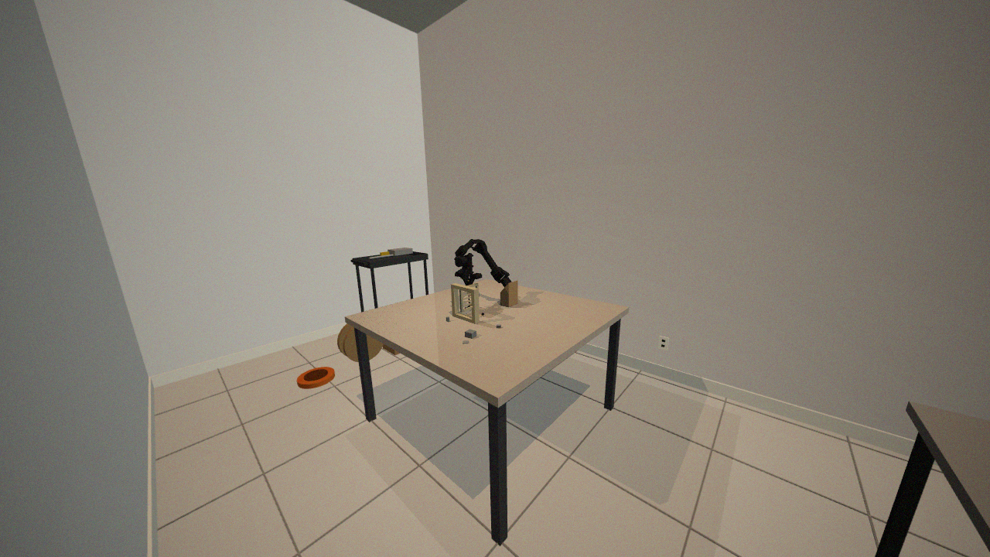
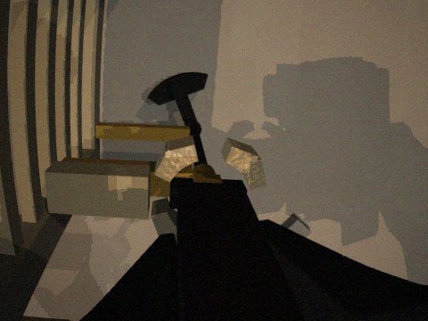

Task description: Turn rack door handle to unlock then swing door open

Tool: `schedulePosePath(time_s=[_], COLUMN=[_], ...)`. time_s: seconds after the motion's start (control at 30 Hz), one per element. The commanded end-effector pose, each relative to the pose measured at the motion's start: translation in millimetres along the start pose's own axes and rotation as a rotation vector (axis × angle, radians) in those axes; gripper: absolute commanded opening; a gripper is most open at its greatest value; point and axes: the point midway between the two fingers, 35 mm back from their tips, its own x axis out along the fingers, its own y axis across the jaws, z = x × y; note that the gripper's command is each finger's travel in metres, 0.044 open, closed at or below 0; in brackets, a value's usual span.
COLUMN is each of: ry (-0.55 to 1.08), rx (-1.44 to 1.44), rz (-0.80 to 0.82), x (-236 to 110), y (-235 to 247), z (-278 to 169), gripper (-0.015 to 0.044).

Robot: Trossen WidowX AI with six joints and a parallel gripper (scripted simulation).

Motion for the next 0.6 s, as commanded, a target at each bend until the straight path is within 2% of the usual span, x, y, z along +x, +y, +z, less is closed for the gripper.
schedulePosePath(time_s=[0.0,0.2,0.53,0.57], ry=[-0.003,-0.003,-0.003,-0.003], rx=[-0.015,-0.015,-0.015,-0.015], rz=[-0.004,-0.004,-0.004,-0.004], x=[-0.6,-0.6,-0.6,-0.6], y=[-2.6,-2.6,-2.6,-2.6], z=[0.6,0.6,0.6,0.6], gripper=[0.0009,0.0009,0.0271,0.0281])
